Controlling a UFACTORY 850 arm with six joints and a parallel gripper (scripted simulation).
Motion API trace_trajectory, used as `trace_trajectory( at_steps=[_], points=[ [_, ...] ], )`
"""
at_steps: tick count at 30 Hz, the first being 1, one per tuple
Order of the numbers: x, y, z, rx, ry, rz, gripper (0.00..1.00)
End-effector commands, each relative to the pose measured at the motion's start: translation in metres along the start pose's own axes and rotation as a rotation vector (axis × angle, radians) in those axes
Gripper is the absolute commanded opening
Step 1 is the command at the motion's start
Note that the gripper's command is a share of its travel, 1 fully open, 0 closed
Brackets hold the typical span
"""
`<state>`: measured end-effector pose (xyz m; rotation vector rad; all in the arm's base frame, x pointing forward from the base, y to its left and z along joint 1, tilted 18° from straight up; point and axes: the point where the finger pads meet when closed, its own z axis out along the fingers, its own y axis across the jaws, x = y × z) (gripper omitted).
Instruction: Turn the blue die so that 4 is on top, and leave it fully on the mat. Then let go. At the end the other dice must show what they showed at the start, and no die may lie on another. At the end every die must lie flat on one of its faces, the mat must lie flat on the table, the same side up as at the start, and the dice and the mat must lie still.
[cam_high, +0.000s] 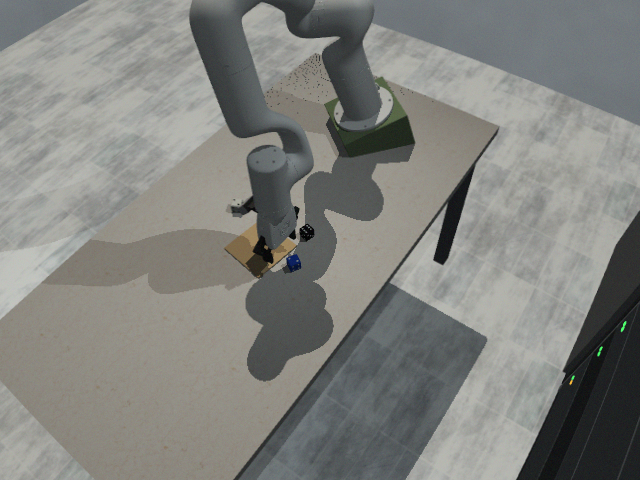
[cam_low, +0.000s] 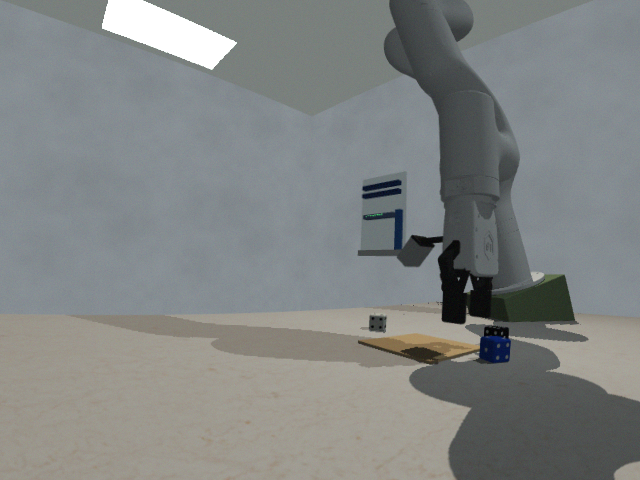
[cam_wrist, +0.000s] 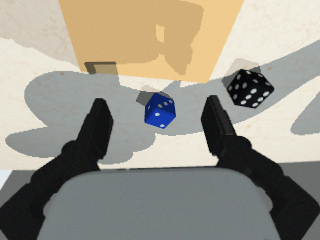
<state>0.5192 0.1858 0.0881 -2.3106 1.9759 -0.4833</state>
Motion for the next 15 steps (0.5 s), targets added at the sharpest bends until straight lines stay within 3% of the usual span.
trace_trajectory(
  at_steps=[1, 8, 15],
  points=[
    [0.000, -0.001, -0.001, 0.001, 0.000, 0.000, 1.00],
    [0.000, -0.001, -0.006, 0.001, 0.000, 0.000, 1.00],
    [0.000, -0.001, -0.044, 0.002, 0.000, 0.000, 1.00]
  ],
)
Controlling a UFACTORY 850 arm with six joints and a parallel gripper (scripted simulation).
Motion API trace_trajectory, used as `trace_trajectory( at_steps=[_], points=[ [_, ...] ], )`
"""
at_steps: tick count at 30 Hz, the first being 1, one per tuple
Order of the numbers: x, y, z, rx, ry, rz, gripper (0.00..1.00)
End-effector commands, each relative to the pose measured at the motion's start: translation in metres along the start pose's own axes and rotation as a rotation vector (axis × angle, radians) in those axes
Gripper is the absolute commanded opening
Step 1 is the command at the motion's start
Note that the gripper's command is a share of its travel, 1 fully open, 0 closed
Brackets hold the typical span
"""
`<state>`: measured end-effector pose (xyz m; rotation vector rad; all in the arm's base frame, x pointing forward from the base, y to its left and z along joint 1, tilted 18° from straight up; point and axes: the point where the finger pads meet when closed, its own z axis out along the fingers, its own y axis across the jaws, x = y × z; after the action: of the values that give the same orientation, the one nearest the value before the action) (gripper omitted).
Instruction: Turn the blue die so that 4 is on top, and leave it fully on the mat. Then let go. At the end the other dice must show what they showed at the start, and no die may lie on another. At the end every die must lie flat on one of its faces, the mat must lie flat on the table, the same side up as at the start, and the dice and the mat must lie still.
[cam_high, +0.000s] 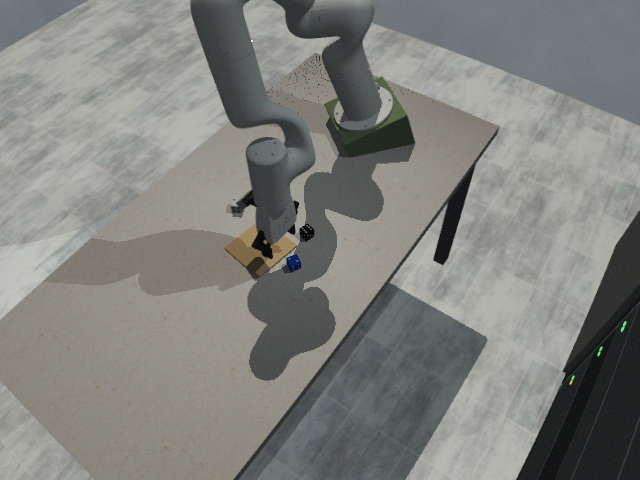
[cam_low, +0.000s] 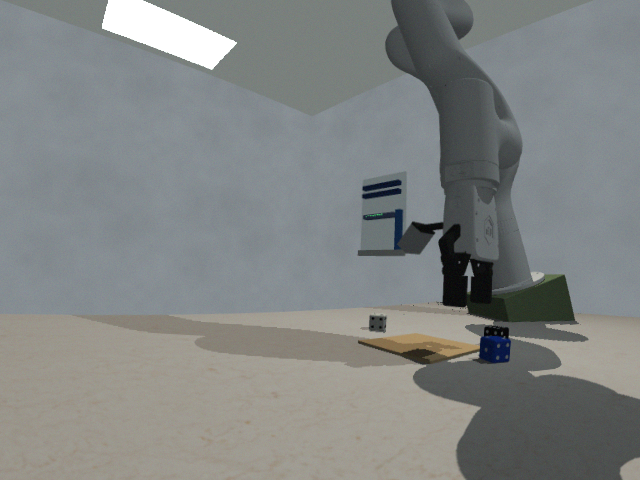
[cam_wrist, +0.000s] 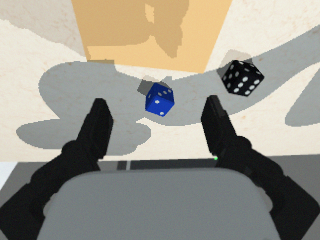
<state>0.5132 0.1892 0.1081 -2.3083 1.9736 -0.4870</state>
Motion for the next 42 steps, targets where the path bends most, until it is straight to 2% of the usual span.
trace_trajectory(
  at_steps=[1, 3, 8, 12, 24, 28, 32, 33, 37, 40, 42],
  points=[
    [0.000, -0.001, -0.030, -0.002, -0.001, 0.000, 1.00],
    [0.000, -0.001, -0.030, -0.002, -0.001, 0.000, 1.00],
    [0.000, -0.001, -0.065, -0.002, -0.001, 0.000, 1.00],
    [0.000, -0.001, -0.077, -0.002, -0.001, 0.000, 1.00],
    [-0.001, -0.001, -0.077, -0.002, -0.001, 0.012, 1.00],
    [-0.015, 0.000, -0.077, -0.003, -0.001, 0.191, 1.00],
    [-0.020, 0.000, -0.076, -0.003, -0.001, 0.259, 1.00],
    [-0.025, 0.000, -0.076, -0.003, -0.001, 0.327, 1.00],
    [-0.025, 0.000, -0.076, -0.003, -0.001, 0.327, 1.00],
    [-0.034, 0.001, -0.076, -0.003, -0.001, 0.443, 1.00],
    [-0.034, 0.001, -0.076, -0.003, -0.001, 0.443, 1.00]
  ],
)
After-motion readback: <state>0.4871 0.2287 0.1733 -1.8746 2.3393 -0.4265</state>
